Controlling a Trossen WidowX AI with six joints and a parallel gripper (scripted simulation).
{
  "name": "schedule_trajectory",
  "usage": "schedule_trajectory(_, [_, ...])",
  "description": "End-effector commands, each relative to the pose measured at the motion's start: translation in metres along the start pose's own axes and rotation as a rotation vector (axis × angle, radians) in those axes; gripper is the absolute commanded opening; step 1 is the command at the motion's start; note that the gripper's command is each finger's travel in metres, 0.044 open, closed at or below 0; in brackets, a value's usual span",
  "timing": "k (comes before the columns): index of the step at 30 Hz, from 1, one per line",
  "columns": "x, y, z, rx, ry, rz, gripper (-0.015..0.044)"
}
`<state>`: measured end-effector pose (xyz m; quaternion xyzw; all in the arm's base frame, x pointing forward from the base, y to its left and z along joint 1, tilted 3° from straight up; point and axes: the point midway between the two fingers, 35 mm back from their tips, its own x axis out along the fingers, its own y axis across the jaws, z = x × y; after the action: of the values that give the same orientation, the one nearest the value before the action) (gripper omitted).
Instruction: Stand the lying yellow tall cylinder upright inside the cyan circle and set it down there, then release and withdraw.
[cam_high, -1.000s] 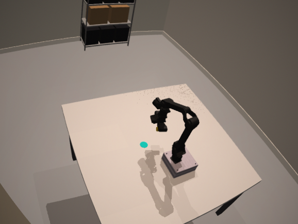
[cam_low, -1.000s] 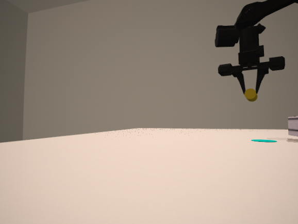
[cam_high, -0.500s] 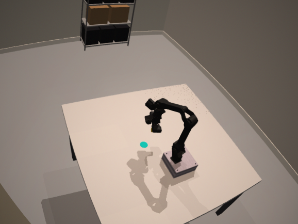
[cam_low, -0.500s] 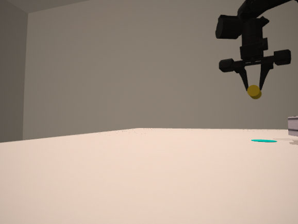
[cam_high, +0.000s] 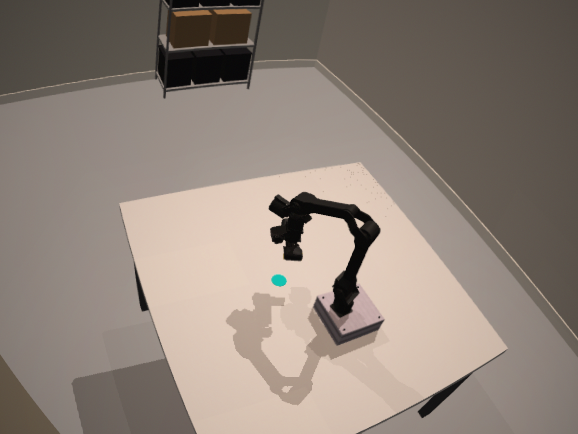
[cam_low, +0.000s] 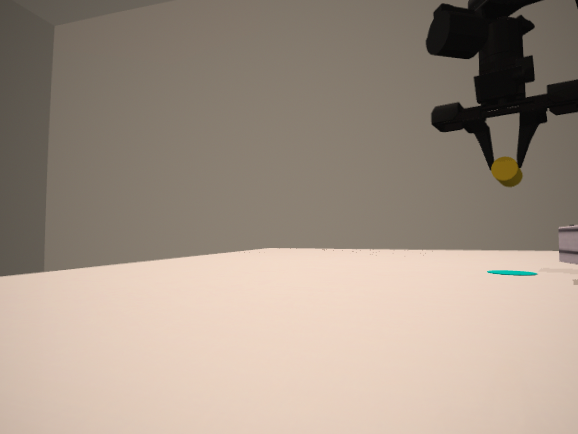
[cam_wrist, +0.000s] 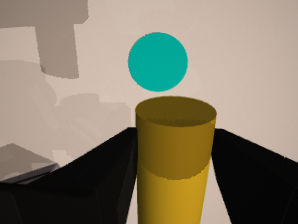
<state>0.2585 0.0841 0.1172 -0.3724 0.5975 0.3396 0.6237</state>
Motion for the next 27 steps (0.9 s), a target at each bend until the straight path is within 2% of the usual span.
schedule_trajectory(1, [-0.001, 0.005, 0.008, 0.011, 0.002, -0.003, 0.0105])
schedule_trajectory(27, [0.018, -0.002, 0.020, 0.090, -0.159, 0.042, 0.0105])
